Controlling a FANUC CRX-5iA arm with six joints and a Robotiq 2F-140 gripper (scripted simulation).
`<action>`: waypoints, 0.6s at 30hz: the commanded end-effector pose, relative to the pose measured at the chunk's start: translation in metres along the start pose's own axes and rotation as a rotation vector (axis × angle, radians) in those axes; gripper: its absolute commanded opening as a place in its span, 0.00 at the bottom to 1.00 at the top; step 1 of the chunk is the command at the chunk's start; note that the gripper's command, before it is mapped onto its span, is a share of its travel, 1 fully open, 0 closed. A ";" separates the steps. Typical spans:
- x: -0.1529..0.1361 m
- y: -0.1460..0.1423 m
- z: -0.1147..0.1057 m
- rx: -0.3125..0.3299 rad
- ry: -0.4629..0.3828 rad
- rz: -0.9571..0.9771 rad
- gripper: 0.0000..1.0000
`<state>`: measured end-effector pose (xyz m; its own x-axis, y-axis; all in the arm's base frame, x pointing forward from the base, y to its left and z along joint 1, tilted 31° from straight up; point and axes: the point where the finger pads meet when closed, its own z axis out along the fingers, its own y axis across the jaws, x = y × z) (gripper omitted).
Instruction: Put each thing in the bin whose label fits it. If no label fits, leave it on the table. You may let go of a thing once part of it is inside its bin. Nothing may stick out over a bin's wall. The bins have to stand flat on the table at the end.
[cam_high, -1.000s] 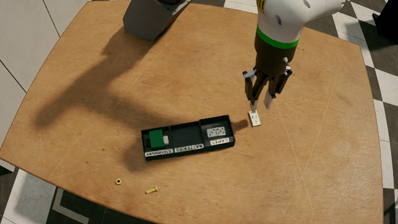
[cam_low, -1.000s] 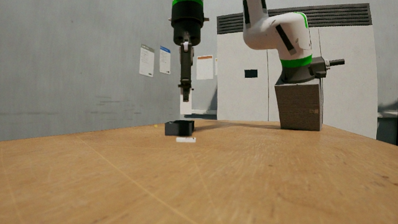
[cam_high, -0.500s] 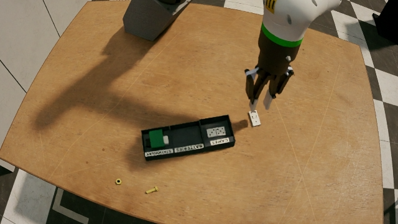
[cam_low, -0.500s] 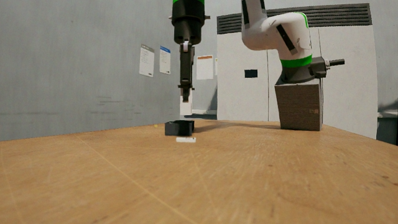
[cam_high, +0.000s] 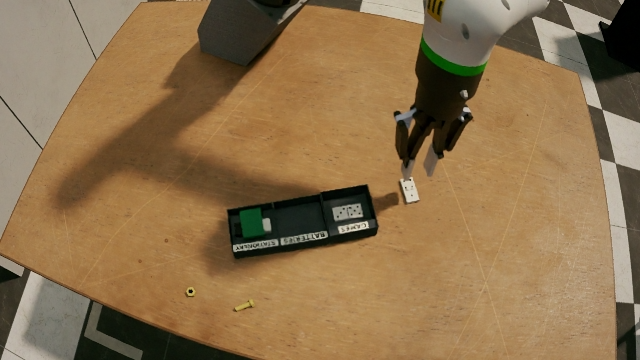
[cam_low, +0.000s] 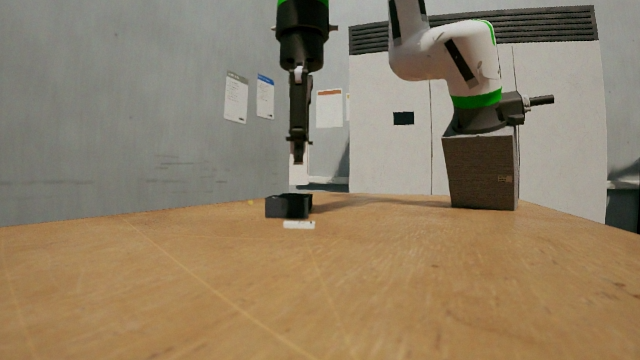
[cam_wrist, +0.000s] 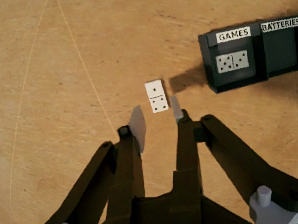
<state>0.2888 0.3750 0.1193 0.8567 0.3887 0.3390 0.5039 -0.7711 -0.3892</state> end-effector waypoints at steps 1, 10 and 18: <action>0.000 0.000 0.004 0.000 0.000 0.000 0.32; 0.000 0.000 0.032 0.000 0.000 0.000 0.32; 0.001 0.000 0.055 0.000 0.000 0.000 0.32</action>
<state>0.2941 0.3994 0.0775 0.8568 0.3886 0.3390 0.5038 -0.7713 -0.3890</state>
